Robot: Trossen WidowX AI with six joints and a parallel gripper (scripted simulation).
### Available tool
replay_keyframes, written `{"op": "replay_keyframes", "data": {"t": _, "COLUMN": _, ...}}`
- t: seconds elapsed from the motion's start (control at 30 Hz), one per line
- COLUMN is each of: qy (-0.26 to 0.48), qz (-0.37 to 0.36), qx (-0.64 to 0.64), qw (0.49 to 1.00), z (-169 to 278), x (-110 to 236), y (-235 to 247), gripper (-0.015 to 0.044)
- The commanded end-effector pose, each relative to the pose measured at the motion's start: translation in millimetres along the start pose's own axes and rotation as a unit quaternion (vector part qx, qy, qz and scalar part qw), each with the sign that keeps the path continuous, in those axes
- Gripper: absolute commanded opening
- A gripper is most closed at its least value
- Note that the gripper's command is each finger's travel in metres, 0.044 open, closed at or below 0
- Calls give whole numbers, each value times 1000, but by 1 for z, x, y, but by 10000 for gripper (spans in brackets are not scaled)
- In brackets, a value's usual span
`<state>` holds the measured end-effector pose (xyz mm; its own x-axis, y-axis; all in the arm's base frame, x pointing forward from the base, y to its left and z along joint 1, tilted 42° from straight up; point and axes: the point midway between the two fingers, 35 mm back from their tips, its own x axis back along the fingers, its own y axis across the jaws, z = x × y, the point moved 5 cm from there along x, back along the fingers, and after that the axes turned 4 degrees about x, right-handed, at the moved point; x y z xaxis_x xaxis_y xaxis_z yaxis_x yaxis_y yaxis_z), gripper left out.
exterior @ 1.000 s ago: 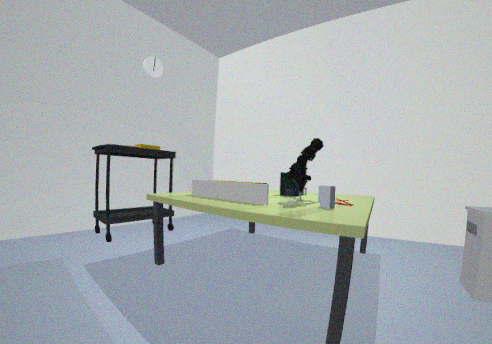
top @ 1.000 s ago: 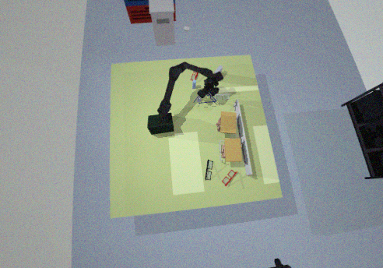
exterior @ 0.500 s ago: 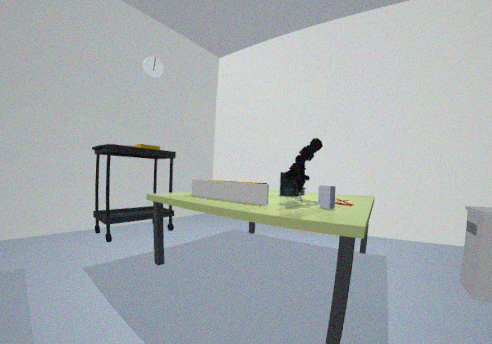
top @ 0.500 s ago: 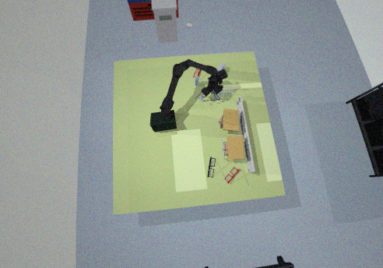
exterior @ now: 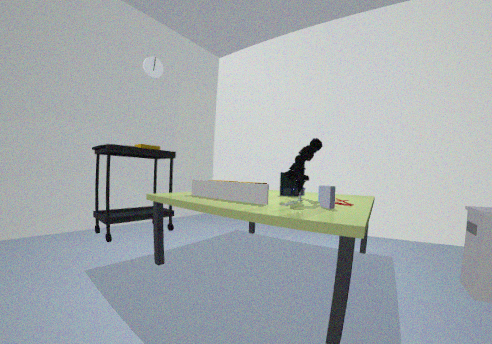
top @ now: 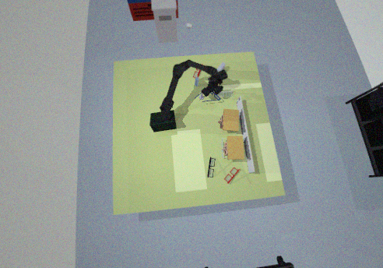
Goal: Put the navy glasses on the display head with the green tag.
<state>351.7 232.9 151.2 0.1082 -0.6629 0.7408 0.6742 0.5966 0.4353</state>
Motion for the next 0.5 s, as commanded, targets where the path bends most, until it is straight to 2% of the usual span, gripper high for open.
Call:
{"op": "replay_keyframes", "data": {"t": 0.0, "qy": 1, "qz": 0, "qx": 0, "qw": 1000, "z": 0, "x": 0, "y": 0, "gripper": 0}}
{"op": "replay_keyframes", "data": {"t": 0.47, "qy": 1, "qz": 1, "qx": 0, "qw": 1000, "z": 8, "x": 7, "y": 1, "gripper": 0}}
